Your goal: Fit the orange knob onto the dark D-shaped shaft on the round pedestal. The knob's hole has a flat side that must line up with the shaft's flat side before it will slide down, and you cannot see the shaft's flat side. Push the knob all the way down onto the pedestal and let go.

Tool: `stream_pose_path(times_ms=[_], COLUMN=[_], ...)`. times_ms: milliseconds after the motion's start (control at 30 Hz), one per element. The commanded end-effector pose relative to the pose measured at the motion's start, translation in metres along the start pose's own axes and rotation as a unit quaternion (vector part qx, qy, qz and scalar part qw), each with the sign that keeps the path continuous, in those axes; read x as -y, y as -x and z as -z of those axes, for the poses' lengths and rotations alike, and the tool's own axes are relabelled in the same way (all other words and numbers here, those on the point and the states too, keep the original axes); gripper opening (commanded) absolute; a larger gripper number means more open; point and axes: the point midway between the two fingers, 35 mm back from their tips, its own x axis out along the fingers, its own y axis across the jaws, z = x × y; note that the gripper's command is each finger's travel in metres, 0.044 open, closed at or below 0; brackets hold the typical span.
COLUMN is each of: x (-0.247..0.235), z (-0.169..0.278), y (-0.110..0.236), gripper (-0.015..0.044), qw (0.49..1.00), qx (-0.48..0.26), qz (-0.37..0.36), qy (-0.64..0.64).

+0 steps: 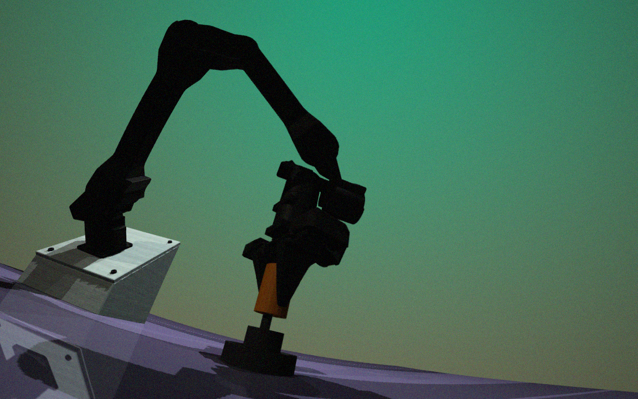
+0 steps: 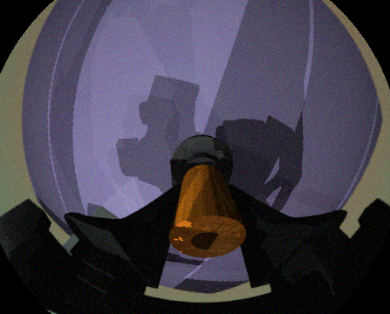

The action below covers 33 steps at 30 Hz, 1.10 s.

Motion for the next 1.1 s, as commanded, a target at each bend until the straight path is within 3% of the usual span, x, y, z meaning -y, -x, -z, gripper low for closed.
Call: stream_pose_path(times_ms=[0, 300, 533, 1067], x=[0.0004, -0.0004, -0.0004, 0.0012], z=[-0.0012, -0.0010, 0.0008, -0.0005], y=[-0.0008, 0.0033, 0.0026, 0.0001], gripper=[0.0000, 0.0000, 0.0000, 0.0000], qw=[1.000, 1.000, 0.994, 0.994], qx=[0.000, 0.000, 0.000, 0.000], qz=[0.002, 0.002, 0.002, 0.002], qy=[0.002, 0.006, 0.105, 0.107])
